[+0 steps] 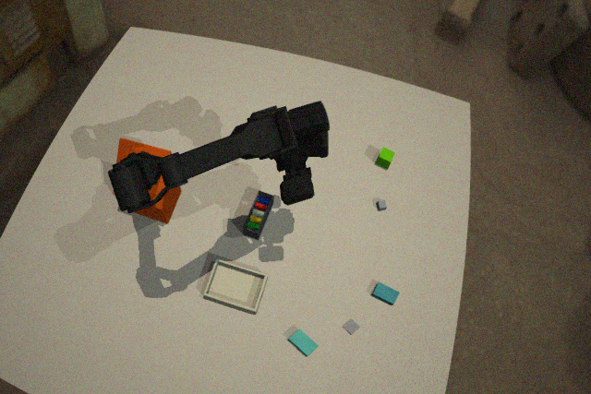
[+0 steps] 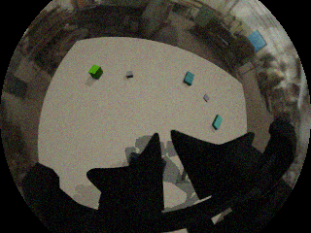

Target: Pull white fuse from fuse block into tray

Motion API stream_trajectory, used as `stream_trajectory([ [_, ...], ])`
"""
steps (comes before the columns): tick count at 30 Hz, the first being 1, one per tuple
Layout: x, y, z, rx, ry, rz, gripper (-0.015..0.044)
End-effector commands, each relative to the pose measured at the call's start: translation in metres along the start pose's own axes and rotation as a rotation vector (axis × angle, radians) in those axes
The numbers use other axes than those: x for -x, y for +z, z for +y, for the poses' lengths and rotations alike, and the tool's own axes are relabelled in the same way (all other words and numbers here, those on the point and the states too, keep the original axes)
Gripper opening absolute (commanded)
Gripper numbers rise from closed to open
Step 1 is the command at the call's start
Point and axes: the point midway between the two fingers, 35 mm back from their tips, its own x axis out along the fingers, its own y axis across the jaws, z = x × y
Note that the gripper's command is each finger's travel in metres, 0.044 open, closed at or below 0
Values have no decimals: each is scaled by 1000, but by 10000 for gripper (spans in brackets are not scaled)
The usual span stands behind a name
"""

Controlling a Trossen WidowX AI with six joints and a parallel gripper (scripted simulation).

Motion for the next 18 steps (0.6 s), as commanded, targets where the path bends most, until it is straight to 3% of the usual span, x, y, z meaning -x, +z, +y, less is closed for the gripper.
stream_trajectory([
  [1, -40, -57, 12, -176, 37, 189, 71],
  [7, -73, -138, 27, -424, 31, 457, 71],
  [18, -77, -137, 34, -431, 30, 465, 71],
])
